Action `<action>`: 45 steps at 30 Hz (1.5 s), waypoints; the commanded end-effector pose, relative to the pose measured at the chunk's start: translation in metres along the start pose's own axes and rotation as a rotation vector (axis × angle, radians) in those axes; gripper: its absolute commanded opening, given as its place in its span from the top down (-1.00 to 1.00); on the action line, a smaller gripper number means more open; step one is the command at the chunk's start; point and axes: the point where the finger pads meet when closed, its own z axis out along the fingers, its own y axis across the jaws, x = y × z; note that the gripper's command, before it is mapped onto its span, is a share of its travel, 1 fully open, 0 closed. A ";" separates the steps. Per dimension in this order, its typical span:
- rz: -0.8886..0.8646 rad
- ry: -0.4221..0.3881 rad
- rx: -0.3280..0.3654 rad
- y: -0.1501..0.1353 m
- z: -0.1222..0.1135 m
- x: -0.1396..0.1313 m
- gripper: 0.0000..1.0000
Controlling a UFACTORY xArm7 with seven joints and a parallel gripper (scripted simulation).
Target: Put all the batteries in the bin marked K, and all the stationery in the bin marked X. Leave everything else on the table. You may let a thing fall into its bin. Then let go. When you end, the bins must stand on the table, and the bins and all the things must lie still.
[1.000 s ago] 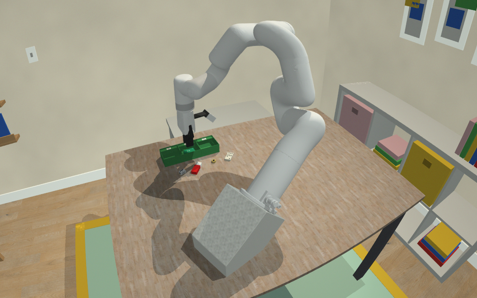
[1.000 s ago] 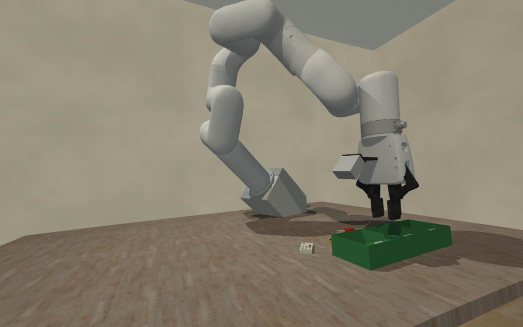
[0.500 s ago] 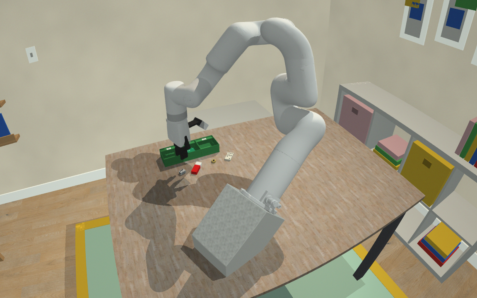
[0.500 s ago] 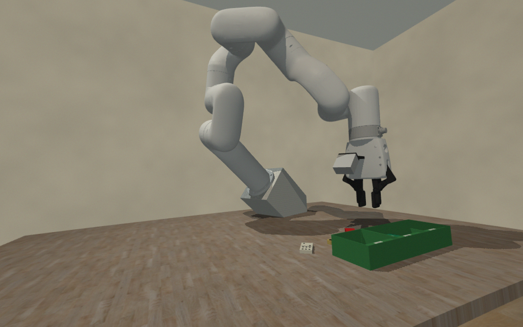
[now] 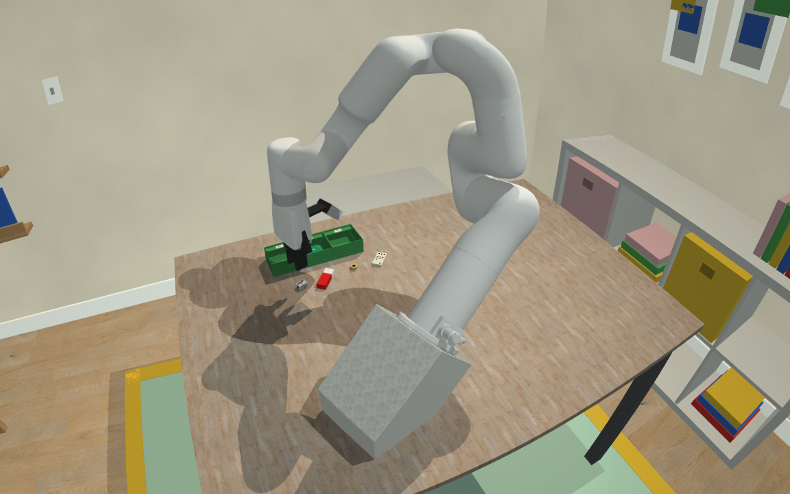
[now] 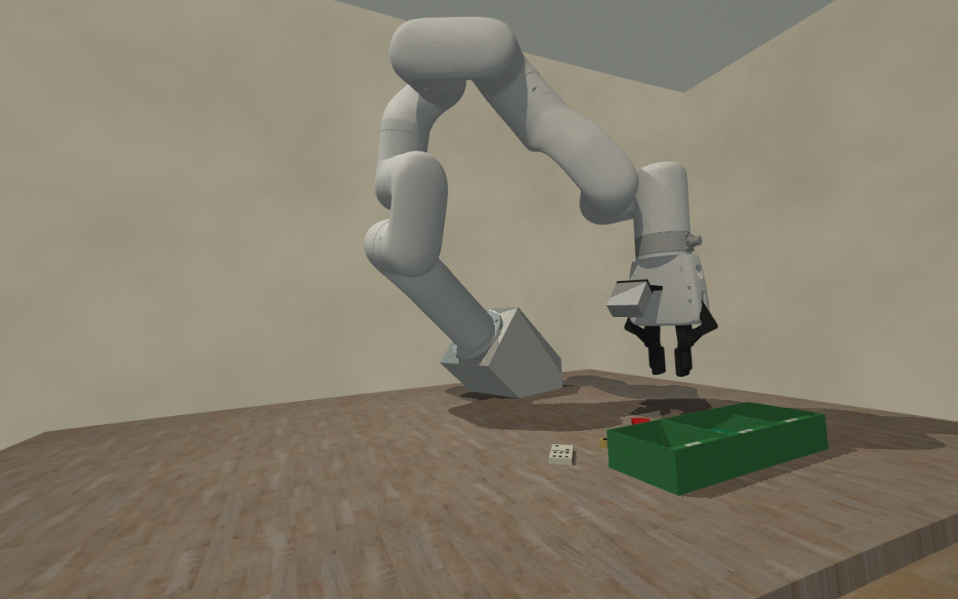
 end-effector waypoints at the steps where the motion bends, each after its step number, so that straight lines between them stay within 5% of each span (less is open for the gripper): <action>1: -0.001 -0.002 0.004 -0.004 -0.002 0.002 0.42; 39: -0.001 -0.002 0.004 -0.006 -0.002 0.005 0.42; 45: -0.001 -0.002 0.004 -0.006 0.014 0.005 0.42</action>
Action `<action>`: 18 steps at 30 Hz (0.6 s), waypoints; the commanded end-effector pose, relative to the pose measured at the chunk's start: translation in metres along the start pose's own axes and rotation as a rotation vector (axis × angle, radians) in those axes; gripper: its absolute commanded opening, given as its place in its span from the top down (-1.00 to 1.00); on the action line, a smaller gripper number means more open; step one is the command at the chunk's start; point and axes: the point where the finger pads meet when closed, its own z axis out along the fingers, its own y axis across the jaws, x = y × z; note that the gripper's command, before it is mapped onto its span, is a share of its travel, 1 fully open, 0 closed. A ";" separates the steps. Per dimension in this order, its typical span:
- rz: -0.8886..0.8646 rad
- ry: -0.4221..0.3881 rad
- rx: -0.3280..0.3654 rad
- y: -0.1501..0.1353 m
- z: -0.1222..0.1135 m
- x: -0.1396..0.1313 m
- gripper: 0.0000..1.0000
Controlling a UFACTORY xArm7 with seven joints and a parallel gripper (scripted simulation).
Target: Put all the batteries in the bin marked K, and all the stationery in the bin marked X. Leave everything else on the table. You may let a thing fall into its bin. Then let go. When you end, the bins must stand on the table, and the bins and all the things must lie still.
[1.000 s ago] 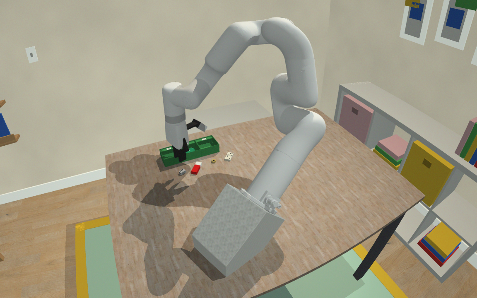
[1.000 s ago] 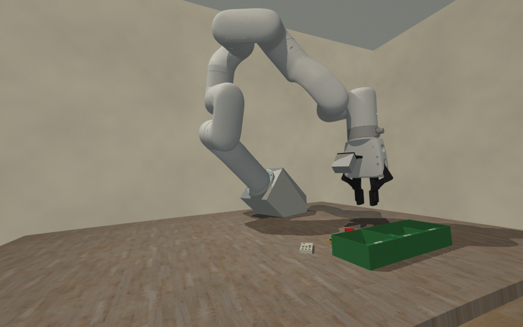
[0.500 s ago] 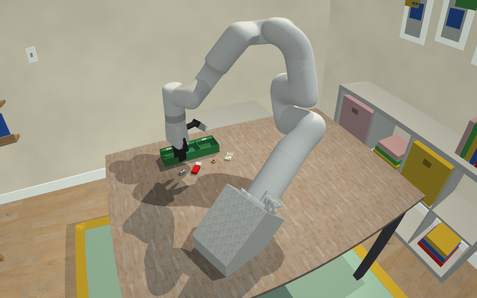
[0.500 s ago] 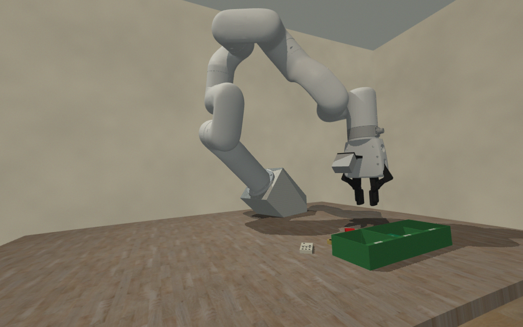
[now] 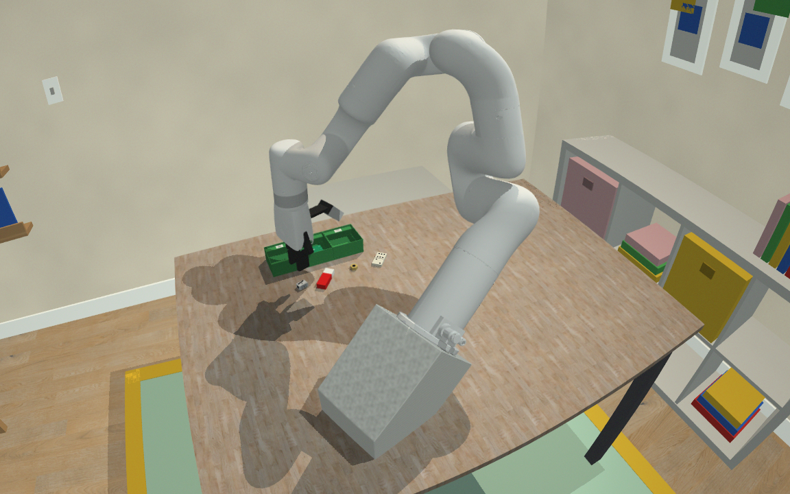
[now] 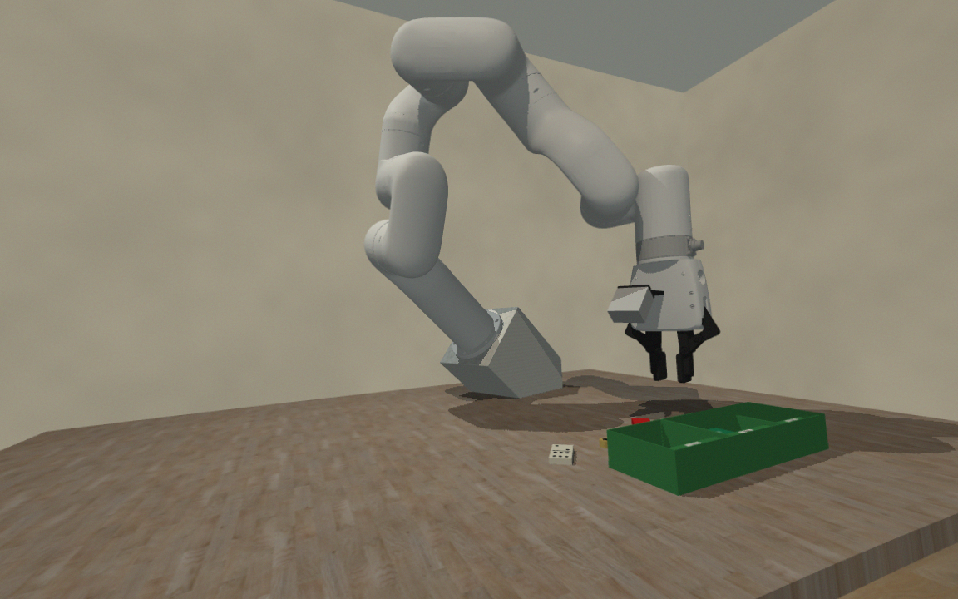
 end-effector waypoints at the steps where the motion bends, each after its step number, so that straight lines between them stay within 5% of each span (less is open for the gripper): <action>1: 0.000 -0.002 0.004 -0.002 0.011 -0.001 0.42; 11: 0.000 -0.002 0.004 -0.002 0.050 -0.002 0.42; 18: 0.000 -0.002 0.004 -0.003 0.051 -0.002 0.42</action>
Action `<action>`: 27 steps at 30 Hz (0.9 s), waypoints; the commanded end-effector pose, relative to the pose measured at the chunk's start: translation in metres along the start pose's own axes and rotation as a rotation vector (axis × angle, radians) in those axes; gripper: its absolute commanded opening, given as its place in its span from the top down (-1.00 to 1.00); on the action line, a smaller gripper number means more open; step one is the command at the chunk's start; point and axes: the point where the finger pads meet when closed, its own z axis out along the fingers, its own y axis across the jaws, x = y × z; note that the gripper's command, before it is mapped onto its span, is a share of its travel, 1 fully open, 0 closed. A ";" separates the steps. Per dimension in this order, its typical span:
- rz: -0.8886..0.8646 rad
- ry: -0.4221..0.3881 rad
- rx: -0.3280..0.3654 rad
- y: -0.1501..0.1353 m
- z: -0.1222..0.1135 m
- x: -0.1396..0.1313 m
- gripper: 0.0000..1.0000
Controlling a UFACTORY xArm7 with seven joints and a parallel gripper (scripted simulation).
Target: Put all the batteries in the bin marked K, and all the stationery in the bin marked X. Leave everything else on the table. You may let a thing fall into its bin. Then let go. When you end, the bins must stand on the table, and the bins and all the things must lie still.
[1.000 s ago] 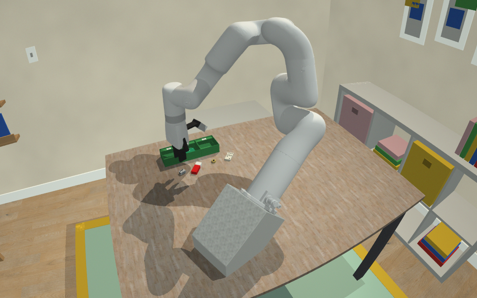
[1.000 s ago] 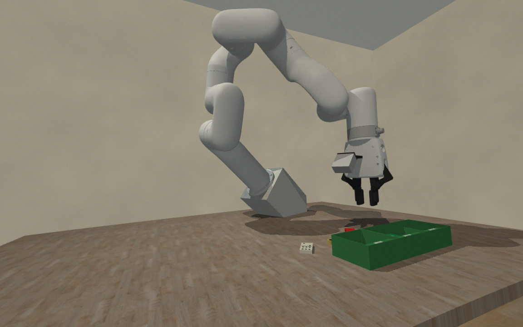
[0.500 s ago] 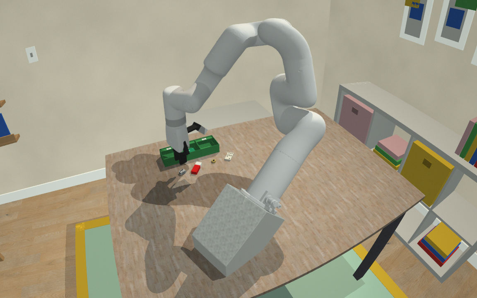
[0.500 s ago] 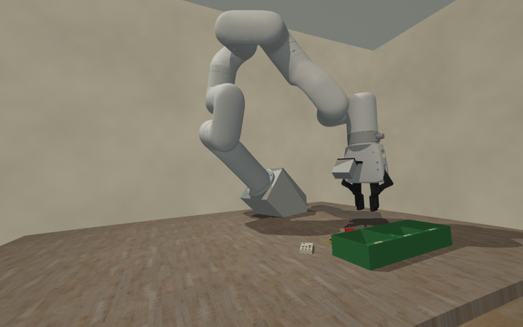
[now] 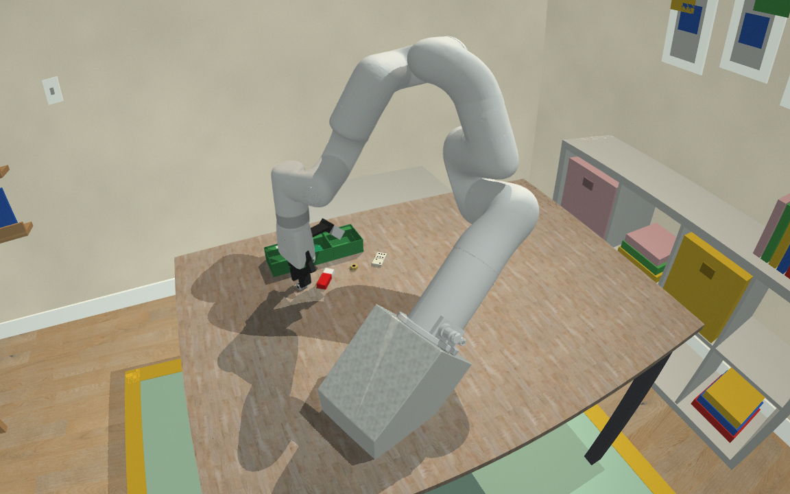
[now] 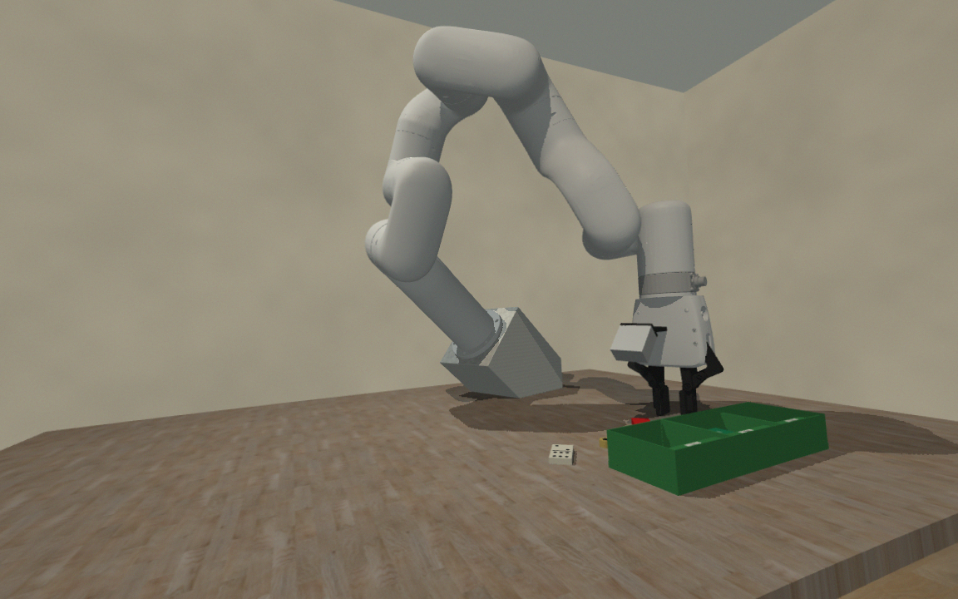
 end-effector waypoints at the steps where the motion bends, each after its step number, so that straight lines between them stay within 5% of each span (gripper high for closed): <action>1: 0.000 -0.002 0.004 -0.002 0.003 -0.002 0.42; 22: 0.000 -0.002 0.004 -0.001 0.012 -0.001 0.42; 23: 0.000 -0.002 0.004 -0.001 0.012 -0.001 1.00; 27: 0.000 -0.002 0.004 -0.001 0.012 -0.001 1.00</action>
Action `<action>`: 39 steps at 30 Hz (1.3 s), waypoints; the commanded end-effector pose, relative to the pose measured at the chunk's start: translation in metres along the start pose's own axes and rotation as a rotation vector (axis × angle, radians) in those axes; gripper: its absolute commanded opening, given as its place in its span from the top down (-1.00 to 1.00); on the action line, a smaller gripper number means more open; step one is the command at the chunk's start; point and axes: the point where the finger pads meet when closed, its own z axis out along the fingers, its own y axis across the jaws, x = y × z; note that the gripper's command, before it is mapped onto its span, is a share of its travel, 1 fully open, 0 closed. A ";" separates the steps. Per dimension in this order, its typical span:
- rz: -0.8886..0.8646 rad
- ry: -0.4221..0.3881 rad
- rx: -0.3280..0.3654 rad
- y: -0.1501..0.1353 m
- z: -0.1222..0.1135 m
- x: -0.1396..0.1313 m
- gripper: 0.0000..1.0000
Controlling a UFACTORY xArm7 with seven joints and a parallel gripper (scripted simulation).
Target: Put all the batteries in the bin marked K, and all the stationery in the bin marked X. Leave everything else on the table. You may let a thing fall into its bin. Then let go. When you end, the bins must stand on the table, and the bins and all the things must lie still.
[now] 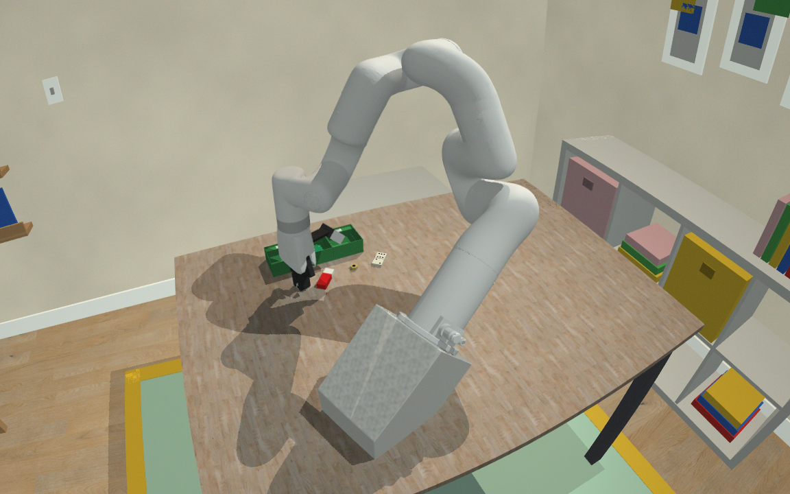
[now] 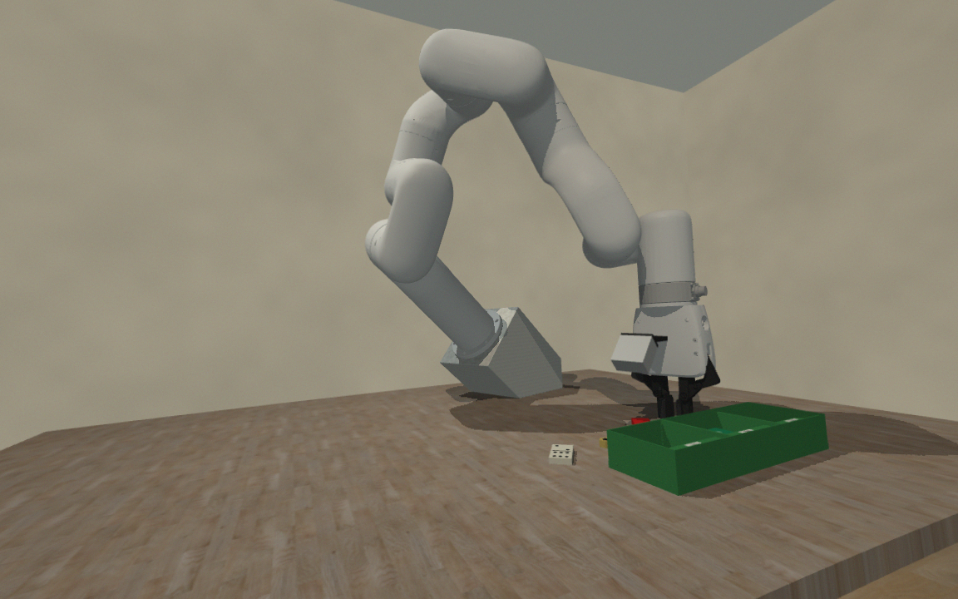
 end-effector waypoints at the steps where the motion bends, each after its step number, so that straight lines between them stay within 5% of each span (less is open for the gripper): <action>1: 0.000 -0.002 0.003 -0.001 -0.001 -0.001 1.00; 27: 0.000 -0.002 0.003 -0.001 -0.001 -0.001 1.00; 39: 0.000 -0.002 0.003 -0.001 -0.035 -0.001 1.00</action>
